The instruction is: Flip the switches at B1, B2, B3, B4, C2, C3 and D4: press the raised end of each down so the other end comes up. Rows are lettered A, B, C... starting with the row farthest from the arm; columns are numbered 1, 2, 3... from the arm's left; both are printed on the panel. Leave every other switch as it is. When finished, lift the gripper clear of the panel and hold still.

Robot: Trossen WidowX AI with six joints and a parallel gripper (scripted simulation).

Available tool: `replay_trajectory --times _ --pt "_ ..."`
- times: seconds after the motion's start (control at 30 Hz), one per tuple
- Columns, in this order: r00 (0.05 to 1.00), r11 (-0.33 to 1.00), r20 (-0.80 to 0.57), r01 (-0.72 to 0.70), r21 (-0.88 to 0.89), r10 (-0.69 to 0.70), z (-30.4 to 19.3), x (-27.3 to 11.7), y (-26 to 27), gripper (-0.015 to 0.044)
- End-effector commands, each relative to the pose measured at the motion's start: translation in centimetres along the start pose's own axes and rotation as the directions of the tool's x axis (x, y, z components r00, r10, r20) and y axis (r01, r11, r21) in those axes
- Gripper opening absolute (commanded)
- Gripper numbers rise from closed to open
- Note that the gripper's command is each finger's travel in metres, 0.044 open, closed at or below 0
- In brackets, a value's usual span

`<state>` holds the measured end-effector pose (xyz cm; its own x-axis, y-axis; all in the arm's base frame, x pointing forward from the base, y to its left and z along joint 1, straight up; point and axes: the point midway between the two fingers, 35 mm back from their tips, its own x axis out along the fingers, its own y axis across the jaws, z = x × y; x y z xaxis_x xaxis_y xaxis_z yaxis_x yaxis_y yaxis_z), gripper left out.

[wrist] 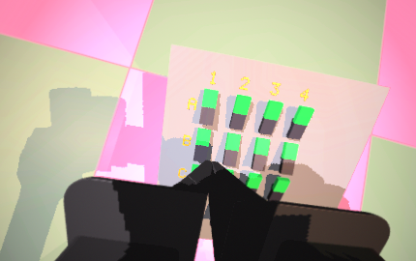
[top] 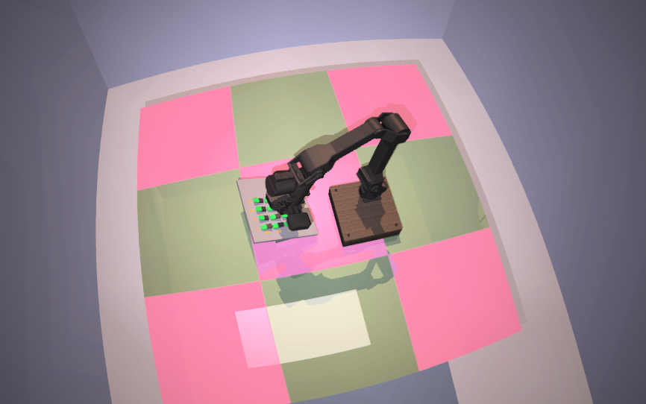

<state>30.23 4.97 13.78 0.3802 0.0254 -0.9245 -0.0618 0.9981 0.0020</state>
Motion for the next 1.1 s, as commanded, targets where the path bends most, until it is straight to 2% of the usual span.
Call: replay_trajectory --times 0.0,0.13,0.27,1.07 --pt "1.000 1.000 -0.005 0.004 0.005 -0.004 -1.6 -0.3 -2.4 0.0000" --pt "1.000 1.000 -0.003 0.004 0.005 -0.004 -1.8 0.0 -2.6 0.0000" --pt "1.000 1.000 0.022 0.004 0.005 -0.004 -1.9 3.2 -2.6 0.0000" --pt "1.000 1.000 0.022 0.004 0.005 -0.004 -1.9 5.2 -2.6 0.0000"
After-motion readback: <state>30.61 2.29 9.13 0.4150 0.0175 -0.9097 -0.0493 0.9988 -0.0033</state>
